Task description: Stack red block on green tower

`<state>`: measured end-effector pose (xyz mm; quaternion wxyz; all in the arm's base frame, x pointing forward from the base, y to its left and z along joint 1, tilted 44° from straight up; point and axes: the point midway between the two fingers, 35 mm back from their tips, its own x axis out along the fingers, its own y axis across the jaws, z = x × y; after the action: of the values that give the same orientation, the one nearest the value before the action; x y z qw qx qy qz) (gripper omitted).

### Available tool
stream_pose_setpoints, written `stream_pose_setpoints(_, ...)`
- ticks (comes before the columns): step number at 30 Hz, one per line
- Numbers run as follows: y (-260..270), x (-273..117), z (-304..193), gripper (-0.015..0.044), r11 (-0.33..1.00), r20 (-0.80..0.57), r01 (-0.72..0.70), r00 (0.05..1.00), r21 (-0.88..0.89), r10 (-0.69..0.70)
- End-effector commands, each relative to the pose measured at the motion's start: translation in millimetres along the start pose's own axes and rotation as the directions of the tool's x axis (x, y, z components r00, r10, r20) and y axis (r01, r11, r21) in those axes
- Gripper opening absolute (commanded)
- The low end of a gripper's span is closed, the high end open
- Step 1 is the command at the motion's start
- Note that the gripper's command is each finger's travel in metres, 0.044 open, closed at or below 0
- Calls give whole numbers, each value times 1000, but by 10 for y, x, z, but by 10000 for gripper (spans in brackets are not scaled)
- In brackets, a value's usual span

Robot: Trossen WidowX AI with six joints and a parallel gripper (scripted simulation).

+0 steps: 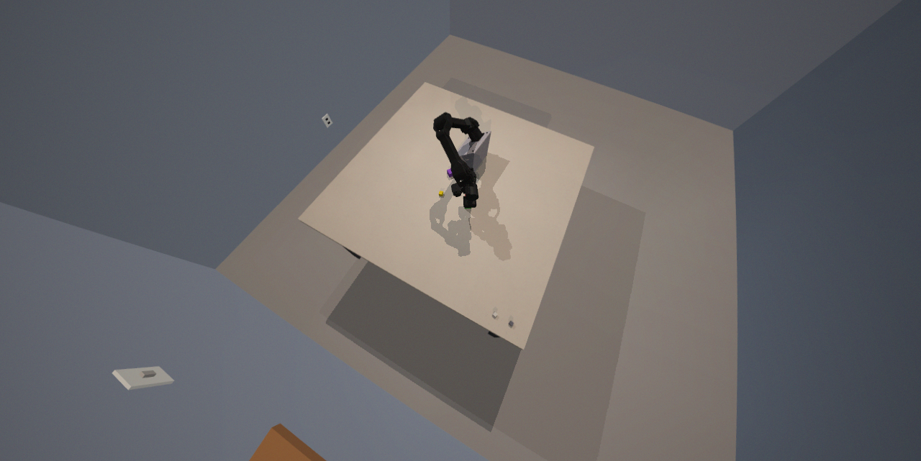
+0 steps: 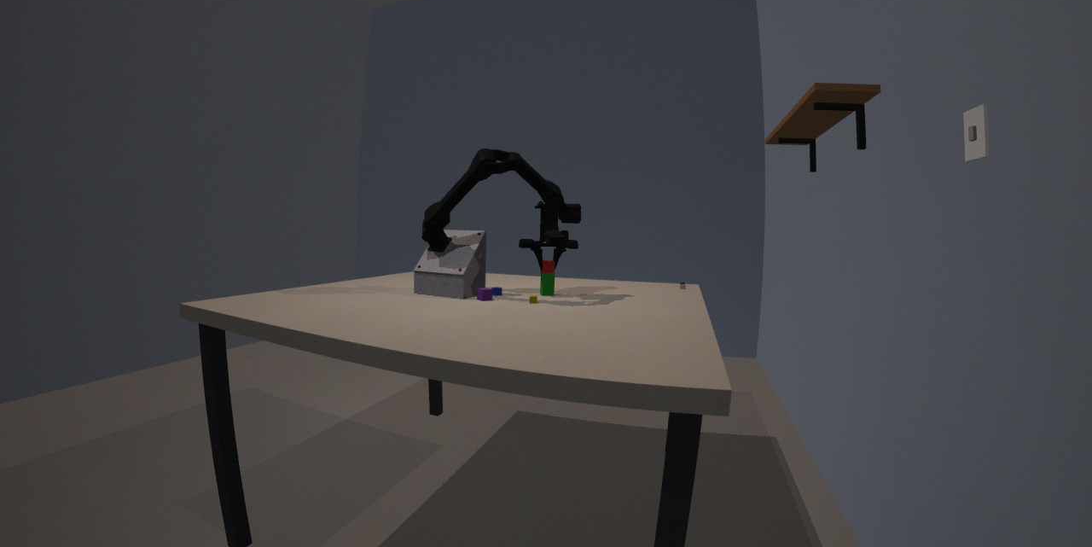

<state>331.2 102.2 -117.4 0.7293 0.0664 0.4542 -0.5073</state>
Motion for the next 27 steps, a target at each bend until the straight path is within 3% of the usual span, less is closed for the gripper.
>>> stream_pose_setpoints(1,3,9,5,0,1000,5,-1,1000,-2,1)
stream_pose_setpoints(13,7,-46,4,0,1000,5,-1,1000,-3,1)
stream_pose_setpoints(27,3,2,-2,368,1000,0,-1,1000,-1,1)
